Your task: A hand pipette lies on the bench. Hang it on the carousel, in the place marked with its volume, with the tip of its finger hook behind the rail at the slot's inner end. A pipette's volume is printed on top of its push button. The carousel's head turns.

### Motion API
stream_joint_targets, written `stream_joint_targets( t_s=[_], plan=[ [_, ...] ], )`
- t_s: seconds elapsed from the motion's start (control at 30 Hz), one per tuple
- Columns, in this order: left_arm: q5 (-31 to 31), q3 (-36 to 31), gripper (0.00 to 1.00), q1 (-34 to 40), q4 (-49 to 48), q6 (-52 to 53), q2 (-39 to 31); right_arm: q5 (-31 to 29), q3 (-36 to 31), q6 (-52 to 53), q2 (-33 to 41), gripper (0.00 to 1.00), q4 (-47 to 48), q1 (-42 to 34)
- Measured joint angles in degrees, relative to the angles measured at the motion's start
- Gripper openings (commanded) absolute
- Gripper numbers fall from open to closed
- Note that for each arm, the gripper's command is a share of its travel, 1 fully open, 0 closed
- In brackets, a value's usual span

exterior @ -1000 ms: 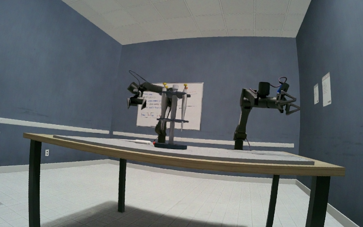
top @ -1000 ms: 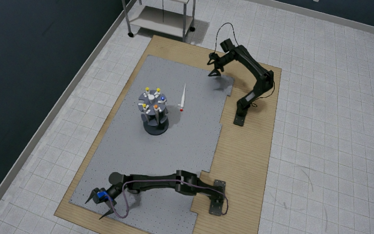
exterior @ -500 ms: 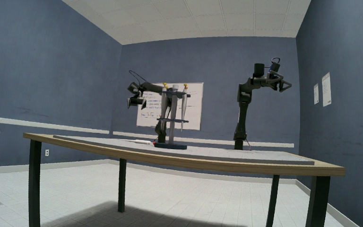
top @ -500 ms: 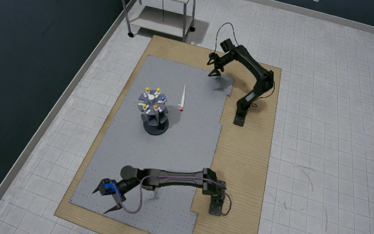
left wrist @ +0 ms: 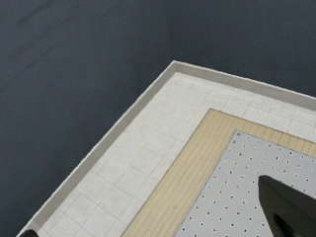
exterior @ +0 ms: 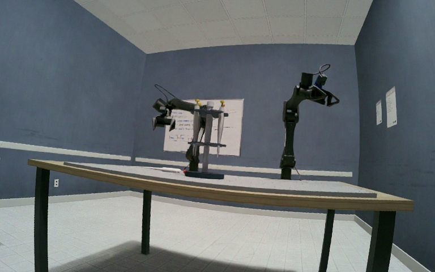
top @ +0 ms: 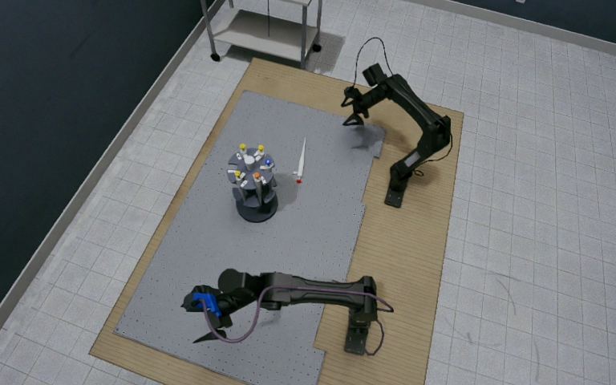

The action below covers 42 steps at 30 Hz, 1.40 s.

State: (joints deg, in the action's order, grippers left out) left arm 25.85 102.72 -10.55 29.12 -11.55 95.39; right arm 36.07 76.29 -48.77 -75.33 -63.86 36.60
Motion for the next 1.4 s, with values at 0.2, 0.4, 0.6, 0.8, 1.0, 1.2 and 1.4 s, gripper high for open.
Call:
stream_joint_targets(
  t_s=[0.2, 0.4, 0.6, 0.8, 1.0, 1.2, 1.4],
  plan=[
    [-4.20, -0.04, 1.00, -0.26, 9.38, 1.84, -4.46, 0.00, 0.00, 0.00, 0.00, 1.00, 0.00, 0.00],
    [-8.24, -0.31, 1.00, -0.28, 18.73, 3.61, -9.62, 0.00, 0.00, 0.00, 0.00, 1.00, 0.00, 0.00],
    [-11.45, -0.26, 1.00, -0.31, 26.10, 5.05, -14.36, 0.00, 0.00, 0.00, 0.00, 1.00, 0.00, 0.00],
    [-14.84, -0.83, 1.00, -0.50, 33.46, 6.67, -17.97, 0.00, 0.00, 0.00, 0.00, 1.00, 0.00, 0.00],
    [-18.40, -1.05, 1.00, -0.66, 41.22, 8.33, -23.15, 0.00, 0.00, 0.00, 0.00, 1.00, 0.00, 0.00],
    [-22.03, 0.07, 1.00, -1.99, 47.91, 10.32, -25.68, 0.00, 0.00, 0.00, 0.00, 1.00, 0.00, 0.00],
    [-24.48, -2.14, 1.00, -1.31, 53.88, 11.56, -30.34, 0.00, 0.00, 0.00, 0.00, 1.00, 0.00, 0.00]
  ],
)
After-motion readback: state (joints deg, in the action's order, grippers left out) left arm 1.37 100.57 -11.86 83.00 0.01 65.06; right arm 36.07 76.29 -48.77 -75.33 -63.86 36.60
